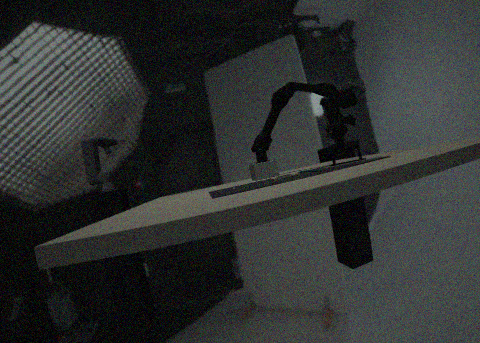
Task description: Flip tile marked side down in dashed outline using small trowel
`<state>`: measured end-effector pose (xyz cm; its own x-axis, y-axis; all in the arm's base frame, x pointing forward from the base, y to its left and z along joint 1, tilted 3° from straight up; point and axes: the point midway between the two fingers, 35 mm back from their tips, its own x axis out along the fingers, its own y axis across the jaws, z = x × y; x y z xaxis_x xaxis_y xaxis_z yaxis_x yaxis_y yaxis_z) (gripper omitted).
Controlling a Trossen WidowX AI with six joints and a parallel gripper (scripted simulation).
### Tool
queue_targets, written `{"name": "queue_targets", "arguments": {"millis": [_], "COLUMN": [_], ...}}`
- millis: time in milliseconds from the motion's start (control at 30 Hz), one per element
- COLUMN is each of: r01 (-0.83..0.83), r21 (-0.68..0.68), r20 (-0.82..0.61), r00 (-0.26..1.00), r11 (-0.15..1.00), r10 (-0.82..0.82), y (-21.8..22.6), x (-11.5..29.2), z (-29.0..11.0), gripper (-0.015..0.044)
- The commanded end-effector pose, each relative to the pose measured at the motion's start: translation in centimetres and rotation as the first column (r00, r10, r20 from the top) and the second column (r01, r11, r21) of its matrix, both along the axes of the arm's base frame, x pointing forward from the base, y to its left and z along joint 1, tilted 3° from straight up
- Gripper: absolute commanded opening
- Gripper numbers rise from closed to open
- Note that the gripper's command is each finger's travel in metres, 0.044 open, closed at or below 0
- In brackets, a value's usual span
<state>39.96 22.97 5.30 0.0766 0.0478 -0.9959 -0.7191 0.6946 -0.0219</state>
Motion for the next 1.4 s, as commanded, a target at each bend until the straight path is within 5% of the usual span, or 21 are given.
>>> {"name": "queue_targets", "arguments": {"millis": [0, 600, 967, 1367], "r01": [-0.006, -0.005, 0.363, 0.709], "r21": [-0.001, -0.001, 0.024, 0.04], "r20": [0.0, 0.0, -0.023, -0.057], "r00": [1.0, 1.0, 0.932, 0.705], "r11": [1.0, 1.0, 0.932, 0.704], "r10": [0.006, 0.005, -0.362, -0.707], "y": [0.0, -0.4, -0.2, -0.1], "x": [0.0, -0.6, -0.4, -0.3], "z": [0.0, 4.4, 4.5, 4.5], "gripper": [0.027, 0.027, 0.027, 0.027]}}
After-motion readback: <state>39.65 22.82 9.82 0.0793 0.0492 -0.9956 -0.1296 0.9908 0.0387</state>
